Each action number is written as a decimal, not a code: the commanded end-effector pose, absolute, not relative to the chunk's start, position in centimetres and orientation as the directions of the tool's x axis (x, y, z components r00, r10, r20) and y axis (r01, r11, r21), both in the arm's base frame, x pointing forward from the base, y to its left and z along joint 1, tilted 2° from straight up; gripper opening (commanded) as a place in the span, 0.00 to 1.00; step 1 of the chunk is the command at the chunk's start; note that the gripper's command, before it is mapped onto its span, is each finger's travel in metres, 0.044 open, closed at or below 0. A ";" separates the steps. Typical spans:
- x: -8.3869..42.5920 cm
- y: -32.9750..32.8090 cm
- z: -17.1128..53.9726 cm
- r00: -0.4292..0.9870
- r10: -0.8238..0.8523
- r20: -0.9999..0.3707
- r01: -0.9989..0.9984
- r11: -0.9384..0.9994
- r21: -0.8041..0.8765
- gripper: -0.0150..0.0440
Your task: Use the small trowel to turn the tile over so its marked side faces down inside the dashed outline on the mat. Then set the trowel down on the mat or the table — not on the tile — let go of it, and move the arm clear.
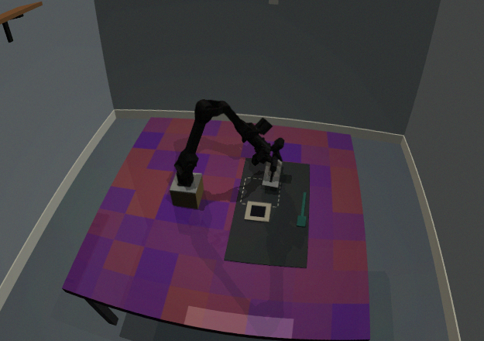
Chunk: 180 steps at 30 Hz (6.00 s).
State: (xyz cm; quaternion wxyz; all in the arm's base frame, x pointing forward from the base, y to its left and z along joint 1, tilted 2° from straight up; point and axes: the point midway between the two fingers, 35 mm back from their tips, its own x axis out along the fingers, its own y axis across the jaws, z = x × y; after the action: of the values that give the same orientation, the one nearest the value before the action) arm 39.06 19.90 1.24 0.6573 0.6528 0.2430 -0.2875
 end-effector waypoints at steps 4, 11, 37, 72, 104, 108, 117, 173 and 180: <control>40.2 17.1 1.4 0.708 -0.062 -0.703 0.704 -0.015 0.710 0.25; 41.1 14.0 1.2 0.693 -0.064 -0.718 0.719 -0.011 0.695 0.25; 42.1 2.3 0.7 0.663 -0.070 -0.745 0.746 -0.007 0.665 0.25; 38.5 -11.8 1.0 0.703 -0.069 -0.707 0.710 0.035 0.703 0.25; 33.3 -19.5 1.1 0.761 -0.106 -0.640 0.648 0.093 0.756 0.25; 33.3 -19.4 0.4 0.761 -0.105 -0.640 0.648 0.093 0.756 0.25; 33.3 -19.4 -1.0 0.761 -0.105 -0.640 0.648 0.093 0.756 0.25; 33.3 -14.3 -1.2 0.762 -0.038 -0.646 0.647 0.012 0.762 0.25; 33.3 -13.8 0.0 0.762 -0.036 -0.646 0.647 0.011 0.763 0.25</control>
State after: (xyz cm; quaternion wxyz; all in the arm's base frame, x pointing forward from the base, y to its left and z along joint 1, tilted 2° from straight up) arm 32.67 -13.81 -1.32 0.6657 0.6543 0.2426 -0.2641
